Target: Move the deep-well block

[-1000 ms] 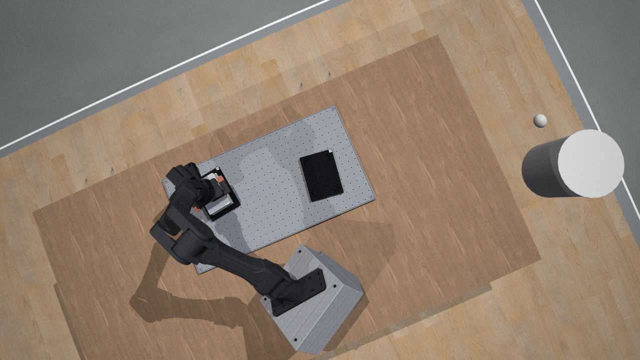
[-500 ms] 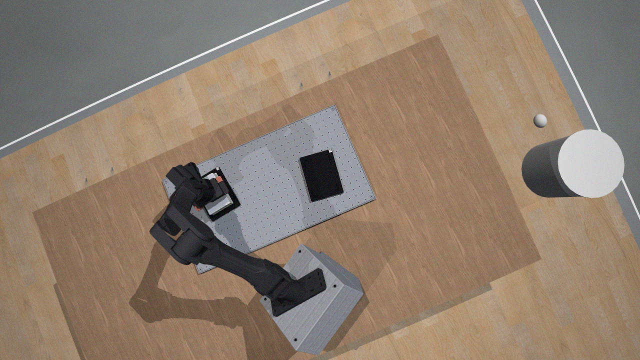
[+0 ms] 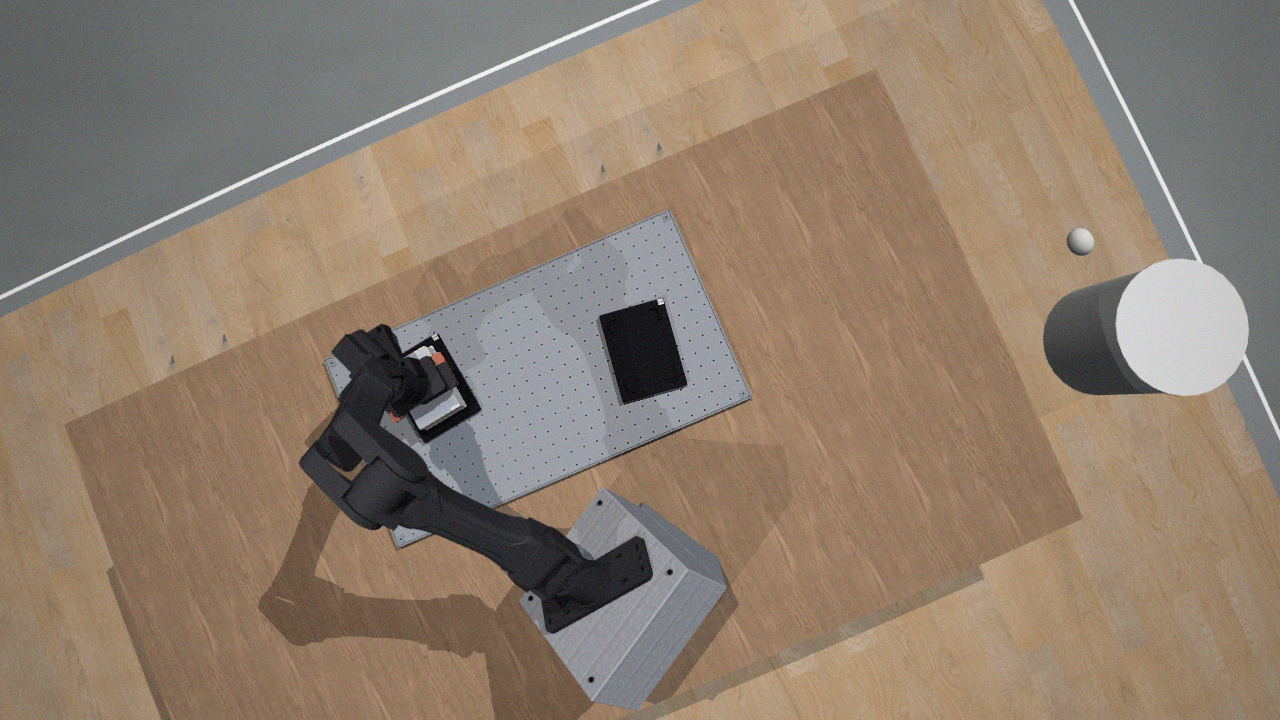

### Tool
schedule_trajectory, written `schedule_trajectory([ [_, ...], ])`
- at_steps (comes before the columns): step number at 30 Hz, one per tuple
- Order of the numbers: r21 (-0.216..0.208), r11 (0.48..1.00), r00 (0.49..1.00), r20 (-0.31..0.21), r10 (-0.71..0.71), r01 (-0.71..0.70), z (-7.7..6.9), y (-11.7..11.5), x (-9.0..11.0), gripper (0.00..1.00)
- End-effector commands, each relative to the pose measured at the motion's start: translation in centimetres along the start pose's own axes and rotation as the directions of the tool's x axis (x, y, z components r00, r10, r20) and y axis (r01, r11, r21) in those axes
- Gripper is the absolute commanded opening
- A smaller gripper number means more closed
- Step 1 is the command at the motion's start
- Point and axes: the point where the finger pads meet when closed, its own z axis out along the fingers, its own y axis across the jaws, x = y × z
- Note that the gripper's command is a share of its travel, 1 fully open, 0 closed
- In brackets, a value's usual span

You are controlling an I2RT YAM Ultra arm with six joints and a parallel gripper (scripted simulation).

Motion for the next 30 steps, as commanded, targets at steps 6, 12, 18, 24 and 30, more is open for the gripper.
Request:
schedule_trajectory([
  [6,-0.001,1.000,1.000,0.014,0.000,0.000,-0.4,0.1,-0.4,0.00],
  [12,-0.001,1.000,1.000,0.014,0.000,0.000,-0.4,0.1,-0.4,0.00],
  [18,-0.001,1.000,1.000,0.014,0.000,0.000,-0.5,0.1,-0.4,0.00],
  [24,-0.001,1.000,1.000,0.014,0.000,0.000,-1.5,0.1,-0.4,0.00],
  [30,-0.001,1.000,1.000,0.014,0.000,0.000,-2.5,0.1,-0.4,0.00],
])
